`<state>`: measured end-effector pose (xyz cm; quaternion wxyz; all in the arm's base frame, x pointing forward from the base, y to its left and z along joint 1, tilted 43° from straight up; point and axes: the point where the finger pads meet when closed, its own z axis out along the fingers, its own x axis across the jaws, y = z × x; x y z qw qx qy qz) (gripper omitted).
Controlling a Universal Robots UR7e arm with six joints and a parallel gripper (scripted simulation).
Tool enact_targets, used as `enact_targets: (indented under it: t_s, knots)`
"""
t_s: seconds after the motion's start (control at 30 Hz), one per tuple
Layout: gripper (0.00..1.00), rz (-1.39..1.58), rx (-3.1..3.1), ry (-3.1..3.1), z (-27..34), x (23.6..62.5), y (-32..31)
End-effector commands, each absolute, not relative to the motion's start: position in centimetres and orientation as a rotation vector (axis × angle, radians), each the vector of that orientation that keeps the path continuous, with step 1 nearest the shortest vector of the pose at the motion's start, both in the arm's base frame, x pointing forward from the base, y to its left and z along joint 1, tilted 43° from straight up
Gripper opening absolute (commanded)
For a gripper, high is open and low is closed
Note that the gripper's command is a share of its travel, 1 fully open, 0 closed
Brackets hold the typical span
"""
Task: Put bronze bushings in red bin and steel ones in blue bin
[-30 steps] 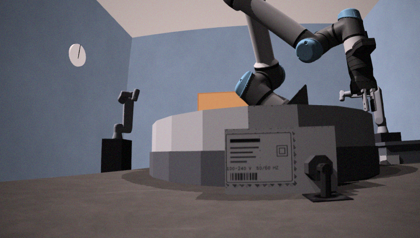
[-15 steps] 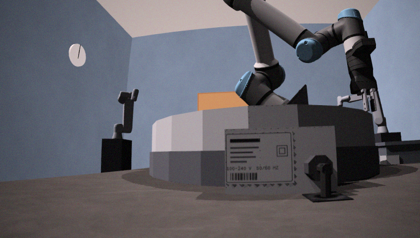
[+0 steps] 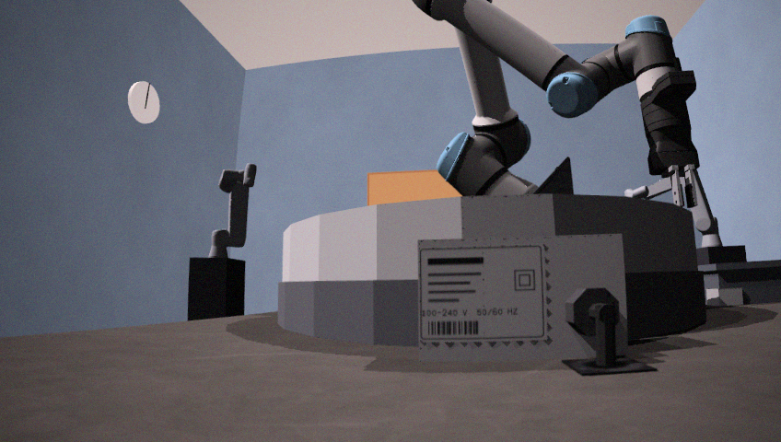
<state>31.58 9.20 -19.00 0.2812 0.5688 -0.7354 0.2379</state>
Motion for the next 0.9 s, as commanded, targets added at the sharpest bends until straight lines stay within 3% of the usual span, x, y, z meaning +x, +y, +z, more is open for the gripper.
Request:
enact_targets:
  t_s: [0.0,0.87]
  knots:
    - [0.4,0.638,1.525,-1.972,-16.4,31.6,6.1]
    - [0.4,0.638,1.524,-1.971,-8.4,31.3,-3.6]
